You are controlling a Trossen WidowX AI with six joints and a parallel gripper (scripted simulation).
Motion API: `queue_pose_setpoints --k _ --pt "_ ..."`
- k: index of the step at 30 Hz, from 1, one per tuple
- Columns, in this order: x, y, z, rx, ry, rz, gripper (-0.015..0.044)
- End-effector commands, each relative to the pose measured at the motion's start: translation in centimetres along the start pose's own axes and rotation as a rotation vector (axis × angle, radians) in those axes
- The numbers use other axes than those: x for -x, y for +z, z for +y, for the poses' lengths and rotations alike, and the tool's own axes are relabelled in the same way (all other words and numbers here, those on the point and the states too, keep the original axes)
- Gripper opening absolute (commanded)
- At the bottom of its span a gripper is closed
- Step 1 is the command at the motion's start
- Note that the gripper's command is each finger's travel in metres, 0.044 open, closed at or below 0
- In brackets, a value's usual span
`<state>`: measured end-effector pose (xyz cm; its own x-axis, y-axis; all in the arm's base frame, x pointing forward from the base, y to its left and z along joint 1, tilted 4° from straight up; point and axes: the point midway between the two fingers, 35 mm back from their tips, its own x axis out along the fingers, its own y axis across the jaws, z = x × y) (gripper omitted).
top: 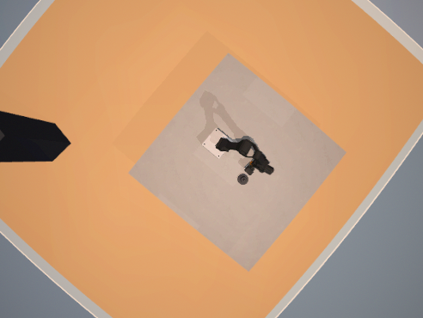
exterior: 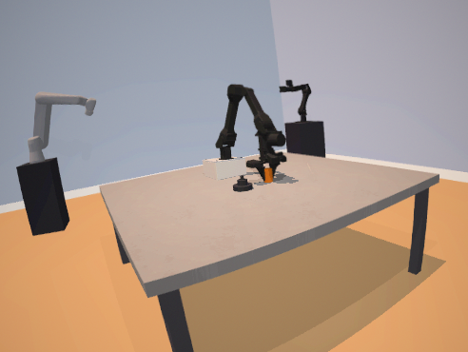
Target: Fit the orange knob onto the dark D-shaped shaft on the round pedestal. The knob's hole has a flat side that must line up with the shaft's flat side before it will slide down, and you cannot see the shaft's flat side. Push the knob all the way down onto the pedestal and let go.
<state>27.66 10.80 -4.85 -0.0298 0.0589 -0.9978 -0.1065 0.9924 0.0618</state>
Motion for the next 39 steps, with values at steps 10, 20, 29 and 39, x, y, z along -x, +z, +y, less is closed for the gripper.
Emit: queue_pose_setpoints --k 10,20,29,39 --pt "3.4 1.6 -0.1 -0.013 0.005 -0.033 0.0" --pt "10.5 1.1 0.2 -0.006 0.0 -0.013 0.0" --pt "14.0 0.2 0.2 -0.003 -0.003 -0.003 0.0" --pt "13.2 1.2 -2.2 -0.003 -0.006 -0.004 0.0"
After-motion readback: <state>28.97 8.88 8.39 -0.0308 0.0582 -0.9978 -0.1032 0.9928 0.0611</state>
